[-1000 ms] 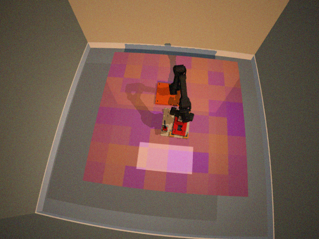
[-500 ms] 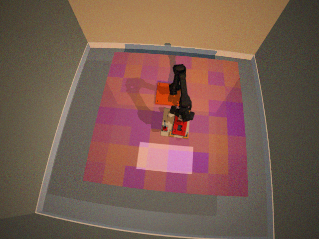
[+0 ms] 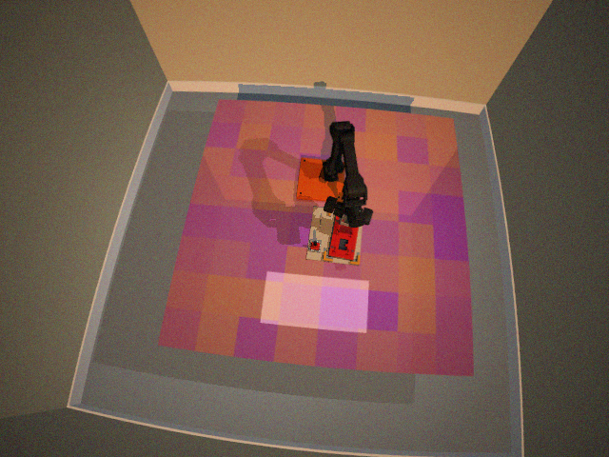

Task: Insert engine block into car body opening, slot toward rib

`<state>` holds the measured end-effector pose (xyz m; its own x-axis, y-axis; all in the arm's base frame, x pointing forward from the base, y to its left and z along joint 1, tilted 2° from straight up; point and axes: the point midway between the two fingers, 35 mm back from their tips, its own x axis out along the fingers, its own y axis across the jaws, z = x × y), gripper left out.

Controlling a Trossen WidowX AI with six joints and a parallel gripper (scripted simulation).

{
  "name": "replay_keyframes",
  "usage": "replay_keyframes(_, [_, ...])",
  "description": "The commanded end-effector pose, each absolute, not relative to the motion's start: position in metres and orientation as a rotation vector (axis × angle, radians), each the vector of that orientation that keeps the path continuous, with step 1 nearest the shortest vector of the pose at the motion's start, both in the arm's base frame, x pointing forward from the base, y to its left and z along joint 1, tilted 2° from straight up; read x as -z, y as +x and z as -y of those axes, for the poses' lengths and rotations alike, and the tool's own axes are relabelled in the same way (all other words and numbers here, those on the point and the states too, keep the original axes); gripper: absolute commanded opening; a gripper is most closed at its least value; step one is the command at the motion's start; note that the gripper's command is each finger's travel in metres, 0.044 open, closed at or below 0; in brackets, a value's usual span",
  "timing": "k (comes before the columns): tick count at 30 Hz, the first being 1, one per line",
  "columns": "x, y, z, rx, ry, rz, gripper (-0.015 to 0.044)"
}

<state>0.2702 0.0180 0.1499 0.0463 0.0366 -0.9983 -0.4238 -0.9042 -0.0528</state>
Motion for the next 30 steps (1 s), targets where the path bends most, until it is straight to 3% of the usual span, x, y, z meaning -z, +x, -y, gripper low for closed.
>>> replay_keyframes(1, [-0.166, 0.268, -0.017, -1.919, -2.006, -0.385, 0.0000])
replay_keyframes(15, [-0.198, 0.258, -0.014, -1.920, -2.006, -0.385, 0.0000])
replay_keyframes(30, [-0.167, 0.294, -0.013, -1.944, -2.039, -0.342, 0.0000])
